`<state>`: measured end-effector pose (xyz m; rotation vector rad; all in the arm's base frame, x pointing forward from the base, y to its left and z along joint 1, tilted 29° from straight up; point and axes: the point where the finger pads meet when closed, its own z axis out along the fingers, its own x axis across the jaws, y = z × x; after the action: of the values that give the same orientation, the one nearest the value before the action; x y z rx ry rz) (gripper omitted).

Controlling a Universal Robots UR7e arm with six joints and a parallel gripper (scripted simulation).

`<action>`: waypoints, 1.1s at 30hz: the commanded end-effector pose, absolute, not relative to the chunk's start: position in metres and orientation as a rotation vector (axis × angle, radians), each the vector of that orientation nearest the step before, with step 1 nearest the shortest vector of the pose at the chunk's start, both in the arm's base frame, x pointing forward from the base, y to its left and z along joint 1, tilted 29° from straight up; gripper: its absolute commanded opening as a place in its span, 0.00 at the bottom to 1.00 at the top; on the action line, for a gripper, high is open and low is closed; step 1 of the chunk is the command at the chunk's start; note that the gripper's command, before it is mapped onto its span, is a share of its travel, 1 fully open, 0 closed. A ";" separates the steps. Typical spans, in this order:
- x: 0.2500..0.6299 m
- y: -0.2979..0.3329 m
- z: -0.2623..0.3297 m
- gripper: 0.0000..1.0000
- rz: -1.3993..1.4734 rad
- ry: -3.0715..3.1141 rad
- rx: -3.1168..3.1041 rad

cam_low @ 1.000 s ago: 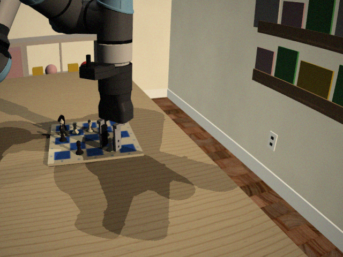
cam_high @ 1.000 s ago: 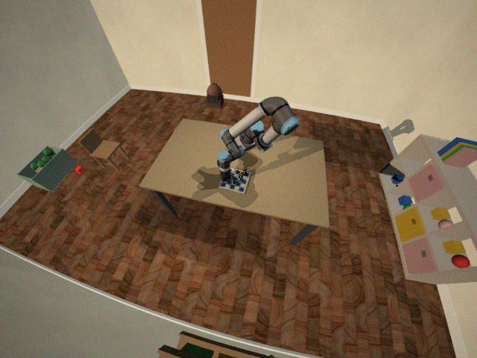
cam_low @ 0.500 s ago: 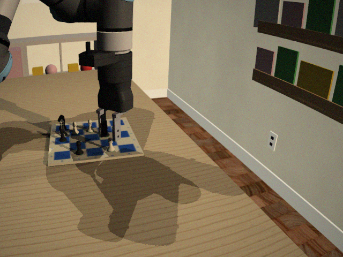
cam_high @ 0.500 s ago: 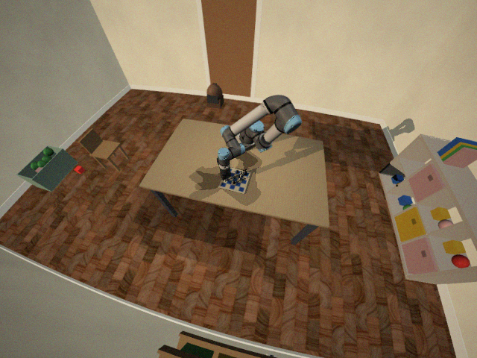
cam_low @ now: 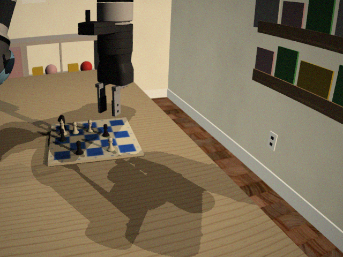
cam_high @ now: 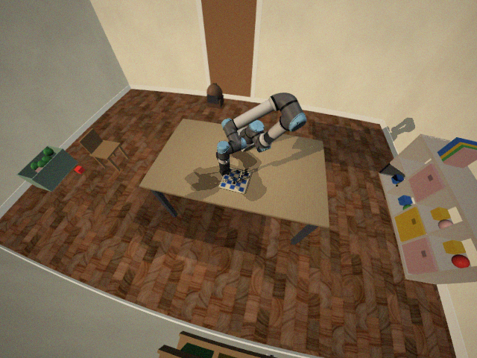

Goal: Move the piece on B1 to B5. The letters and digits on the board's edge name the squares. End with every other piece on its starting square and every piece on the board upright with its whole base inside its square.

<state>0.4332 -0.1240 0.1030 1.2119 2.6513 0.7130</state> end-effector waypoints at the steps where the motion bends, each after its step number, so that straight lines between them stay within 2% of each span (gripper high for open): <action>1: 0.431 -0.126 0.108 0.68 0.716 2.653 1.212; 2: 0.431 -0.126 0.108 0.68 0.716 2.653 1.212; 3: 0.431 -0.126 0.108 1.00 0.716 2.653 1.212; 33: 0.427 -0.130 0.118 1.00 0.716 2.653 1.212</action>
<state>0.4288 -0.1278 0.1128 1.2124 2.6541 0.7165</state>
